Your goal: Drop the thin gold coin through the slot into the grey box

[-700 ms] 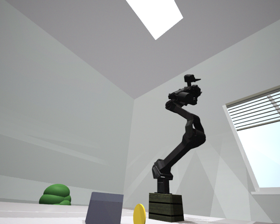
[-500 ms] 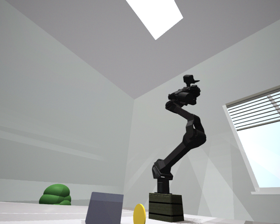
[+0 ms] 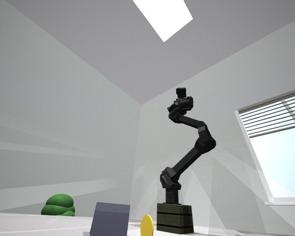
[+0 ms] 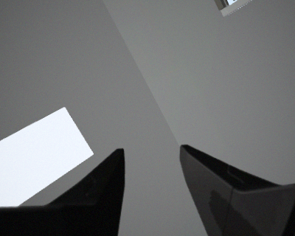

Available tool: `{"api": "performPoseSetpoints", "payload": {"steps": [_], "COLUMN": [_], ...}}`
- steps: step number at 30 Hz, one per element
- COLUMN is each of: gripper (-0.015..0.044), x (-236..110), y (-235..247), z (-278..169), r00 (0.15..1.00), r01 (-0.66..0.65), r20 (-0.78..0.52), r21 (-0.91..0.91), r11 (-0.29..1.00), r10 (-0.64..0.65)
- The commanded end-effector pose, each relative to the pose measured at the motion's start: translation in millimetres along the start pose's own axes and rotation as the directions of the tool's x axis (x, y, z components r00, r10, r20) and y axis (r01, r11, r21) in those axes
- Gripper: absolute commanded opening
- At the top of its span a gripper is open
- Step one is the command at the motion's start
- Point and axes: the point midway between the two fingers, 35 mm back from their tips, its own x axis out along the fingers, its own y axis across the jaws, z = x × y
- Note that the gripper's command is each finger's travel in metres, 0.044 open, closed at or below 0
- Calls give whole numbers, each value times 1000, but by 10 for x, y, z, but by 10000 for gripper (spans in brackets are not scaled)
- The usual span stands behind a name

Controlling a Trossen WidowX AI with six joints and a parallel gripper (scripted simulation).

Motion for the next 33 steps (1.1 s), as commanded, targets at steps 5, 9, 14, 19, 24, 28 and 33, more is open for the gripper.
{"api": "performPoseSetpoints", "payload": {"steps": [5,9,14,19,24,28,33], "gripper": [161,161,161,161,161,161,161], "x": [-283,-497,-993,-1654,-2376,-2982,-3653], "y": [-294,-341,-329,-211,-14,181,475], "z": [-1119,-1558,-2191,-2690,-2970,-3052,-2980], "r00": [925,850,677,447,202,0,-204], "r01": [85,151,283,428,527,583,591], "r20": [-379,-526,-736,-894,-976,-990,-952], "r21": [129,179,235,238,181,113,66], "r11": [988,972,930,872,830,805,804], "r10": [-30,-36,-20,24,84,139,228]}}
